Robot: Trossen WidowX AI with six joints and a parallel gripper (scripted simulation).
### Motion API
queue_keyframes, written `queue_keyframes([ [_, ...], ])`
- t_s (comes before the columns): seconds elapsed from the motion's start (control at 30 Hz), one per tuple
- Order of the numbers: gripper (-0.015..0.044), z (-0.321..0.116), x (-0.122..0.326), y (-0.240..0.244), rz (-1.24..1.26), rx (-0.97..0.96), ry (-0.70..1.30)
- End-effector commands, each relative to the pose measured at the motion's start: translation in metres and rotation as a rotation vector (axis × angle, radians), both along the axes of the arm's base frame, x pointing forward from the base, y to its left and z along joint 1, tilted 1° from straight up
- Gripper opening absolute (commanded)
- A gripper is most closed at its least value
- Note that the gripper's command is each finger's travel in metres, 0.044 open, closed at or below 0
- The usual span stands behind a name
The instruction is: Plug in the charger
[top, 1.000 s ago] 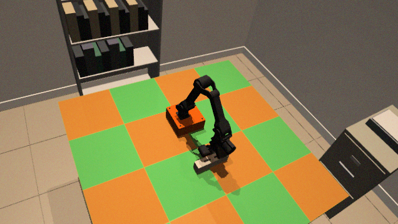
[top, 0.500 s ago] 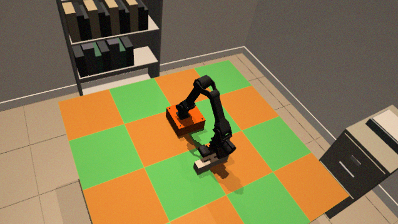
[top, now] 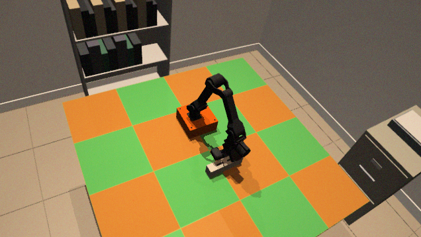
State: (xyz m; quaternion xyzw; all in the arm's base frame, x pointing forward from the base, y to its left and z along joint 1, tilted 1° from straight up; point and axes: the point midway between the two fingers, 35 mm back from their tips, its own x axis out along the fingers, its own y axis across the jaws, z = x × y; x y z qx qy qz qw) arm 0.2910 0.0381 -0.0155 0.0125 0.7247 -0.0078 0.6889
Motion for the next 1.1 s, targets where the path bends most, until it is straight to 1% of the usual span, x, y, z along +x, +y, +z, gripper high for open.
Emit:
queue_keyframes([
  [0.0, 0.044, -0.0007, -0.0029, -0.0002, -0.002, -0.001, -0.001],
  [1.07, 0.044, -0.0013, -0.0125, 0.0, -0.003, -0.003, -0.023],
])
